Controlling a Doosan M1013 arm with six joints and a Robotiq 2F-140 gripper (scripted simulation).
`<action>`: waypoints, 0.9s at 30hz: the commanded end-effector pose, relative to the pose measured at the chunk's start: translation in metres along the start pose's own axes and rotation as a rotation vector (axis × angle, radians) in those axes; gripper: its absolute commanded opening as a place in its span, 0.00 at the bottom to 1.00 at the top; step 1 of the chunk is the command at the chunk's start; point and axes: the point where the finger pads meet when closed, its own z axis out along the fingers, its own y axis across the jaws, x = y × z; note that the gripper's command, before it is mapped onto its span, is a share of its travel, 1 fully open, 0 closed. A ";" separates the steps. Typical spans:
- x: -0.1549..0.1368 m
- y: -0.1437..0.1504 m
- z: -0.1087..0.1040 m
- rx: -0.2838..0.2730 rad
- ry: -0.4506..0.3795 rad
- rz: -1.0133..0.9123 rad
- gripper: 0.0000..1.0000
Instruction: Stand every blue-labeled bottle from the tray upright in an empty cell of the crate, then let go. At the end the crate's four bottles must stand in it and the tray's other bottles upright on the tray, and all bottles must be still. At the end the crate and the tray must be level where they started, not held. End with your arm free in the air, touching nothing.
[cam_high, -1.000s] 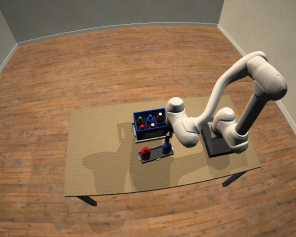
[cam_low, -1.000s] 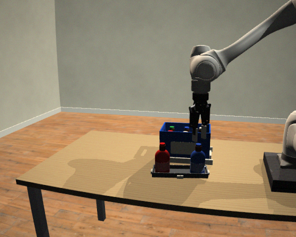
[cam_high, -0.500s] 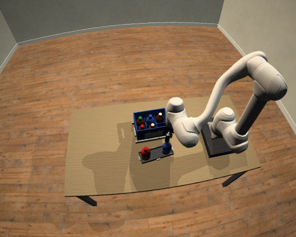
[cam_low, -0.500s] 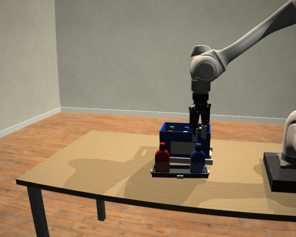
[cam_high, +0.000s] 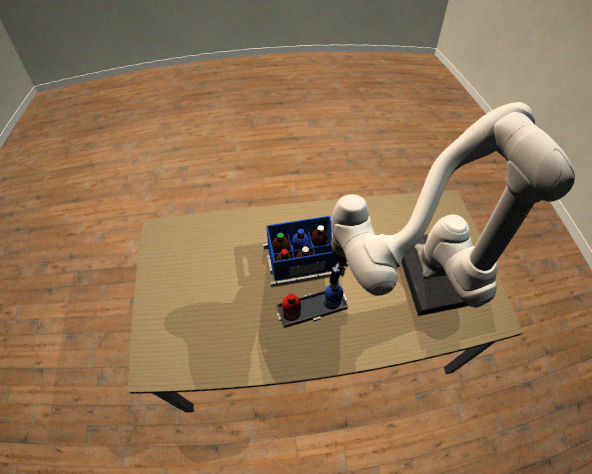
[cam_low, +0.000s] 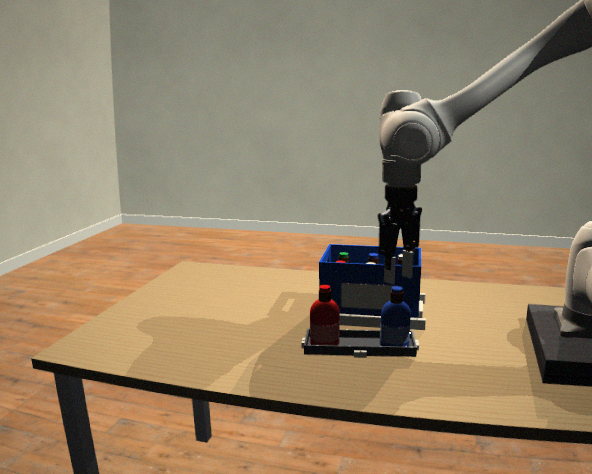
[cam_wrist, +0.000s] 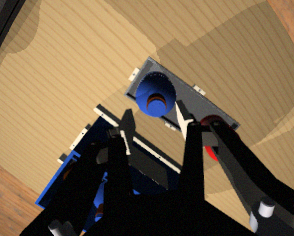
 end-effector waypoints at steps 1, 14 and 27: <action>0.000 0.000 0.000 0.000 0.000 0.000 0.38; 0.000 0.000 0.000 0.000 0.000 0.000 0.38; 0.000 0.000 0.005 0.000 0.000 0.000 0.38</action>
